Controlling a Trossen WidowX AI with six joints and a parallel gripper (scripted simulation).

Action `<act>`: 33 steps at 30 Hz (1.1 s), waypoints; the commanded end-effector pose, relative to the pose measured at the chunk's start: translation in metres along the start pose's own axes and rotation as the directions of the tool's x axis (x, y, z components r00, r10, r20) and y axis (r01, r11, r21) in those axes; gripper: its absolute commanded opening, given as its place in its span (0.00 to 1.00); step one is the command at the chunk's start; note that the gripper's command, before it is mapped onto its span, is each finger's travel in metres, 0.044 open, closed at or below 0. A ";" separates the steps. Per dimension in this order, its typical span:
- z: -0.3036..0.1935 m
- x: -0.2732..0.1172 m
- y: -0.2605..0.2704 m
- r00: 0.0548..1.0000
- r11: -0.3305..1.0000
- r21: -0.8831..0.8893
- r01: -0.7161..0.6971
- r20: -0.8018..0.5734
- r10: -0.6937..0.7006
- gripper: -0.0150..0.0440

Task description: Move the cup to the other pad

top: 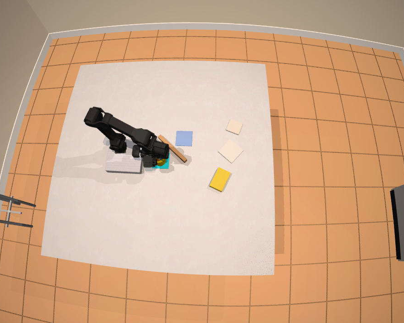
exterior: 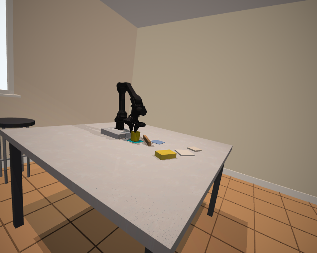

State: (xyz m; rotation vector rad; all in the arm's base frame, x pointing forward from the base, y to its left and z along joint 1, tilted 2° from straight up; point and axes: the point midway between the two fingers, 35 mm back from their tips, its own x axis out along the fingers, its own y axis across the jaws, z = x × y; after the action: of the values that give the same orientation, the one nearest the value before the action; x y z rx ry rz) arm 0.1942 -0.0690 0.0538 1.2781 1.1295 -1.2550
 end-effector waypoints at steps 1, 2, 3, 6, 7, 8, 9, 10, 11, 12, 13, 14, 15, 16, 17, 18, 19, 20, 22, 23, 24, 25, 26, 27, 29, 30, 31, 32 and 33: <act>0.001 -0.008 0.003 1.000 1.000 -0.003 -0.014 0.002 0.014 0.50; 0.001 -0.009 0.003 1.000 1.000 -0.003 -0.014 0.001 0.014 0.50; 0.001 -0.010 0.003 1.000 1.000 -0.003 -0.014 0.001 0.014 0.50; 0.001 -0.015 0.003 1.000 1.000 -0.004 -0.014 0.001 0.014 0.50; 0.001 -0.016 0.003 1.000 1.000 -0.004 -0.014 0.001 0.014 0.50; 0.001 -0.017 0.003 1.000 1.000 -0.004 -0.014 0.000 0.014 0.50; 0.001 -0.019 0.002 1.000 1.000 -0.004 -0.014 0.000 0.014 0.50; 0.001 -0.020 0.002 1.000 1.000 -0.005 -0.014 0.000 0.014 0.50; 0.001 -0.022 0.002 1.000 1.000 -0.005 -0.014 0.000 0.014 0.50; 0.001 -0.023 0.002 1.000 1.000 -0.005 -0.014 0.000 0.014 0.50; 0.001 -0.024 0.002 1.000 1.000 -0.005 -0.014 0.000 0.014 0.50; 0.001 -0.026 0.001 1.000 1.000 -0.005 -0.013 -0.001 0.013 0.50; 0.001 -0.027 0.001 1.000 1.000 -0.005 -0.013 -0.001 0.013 0.50; 0.001 -0.029 0.001 1.000 1.000 -0.005 -0.013 -0.001 0.013 0.50; 0.001 -0.030 0.000 1.000 1.000 -0.006 -0.013 -0.001 0.013 0.50; 0.001 -0.032 0.000 1.000 1.000 -0.006 -0.013 -0.001 0.013 0.50; 0.001 -0.033 -0.001 1.000 1.000 -0.006 -0.013 -0.001 0.013 0.50; 0.001 -0.035 -0.001 1.000 1.000 -0.006 -0.013 -0.002 0.013 0.50; 0.001 -0.037 -0.002 1.000 1.000 -0.006 -0.013 -0.002 0.013 0.50; 0.001 -0.038 -0.003 1.000 1.000 -0.007 -0.013 -0.002 0.013 0.50; 0.001 -0.039 -0.004 1.000 1.000 -0.007 -0.013 -0.002 0.013 0.50; 0.001 -0.039 -0.005 1.000 1.000 -0.007 -0.013 -0.002 0.013 0.50; 0.001 -0.040 -0.005 1.000 1.000 -0.007 -0.013 -0.002 0.013 0.50; 0.001 -0.040 -0.006 1.000 1.000 -0.007 -0.013 -0.002 0.013 0.50; 0.001 -0.036 -0.007 1.000 1.000 -0.001 0.000 0.000 0.000 0.59; 0.001 -0.036 -0.007 1.000 1.000 -0.001 0.000 0.000 0.000 0.64; 0.001 -0.036 -0.007 1.000 1.000 -0.001 0.000 0.000 0.000 0.68; 0.001 -0.036 -0.007 1.000 1.000 -0.001 0.000 0.000 0.000 0.72; 0.001 -0.036 -0.007 1.000 1.000 -0.001 0.000 0.000 0.000 0.77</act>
State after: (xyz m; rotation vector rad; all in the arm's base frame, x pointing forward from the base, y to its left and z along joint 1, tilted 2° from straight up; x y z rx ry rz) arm 0.1859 -0.0686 0.0895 1.2775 1.1296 -1.2536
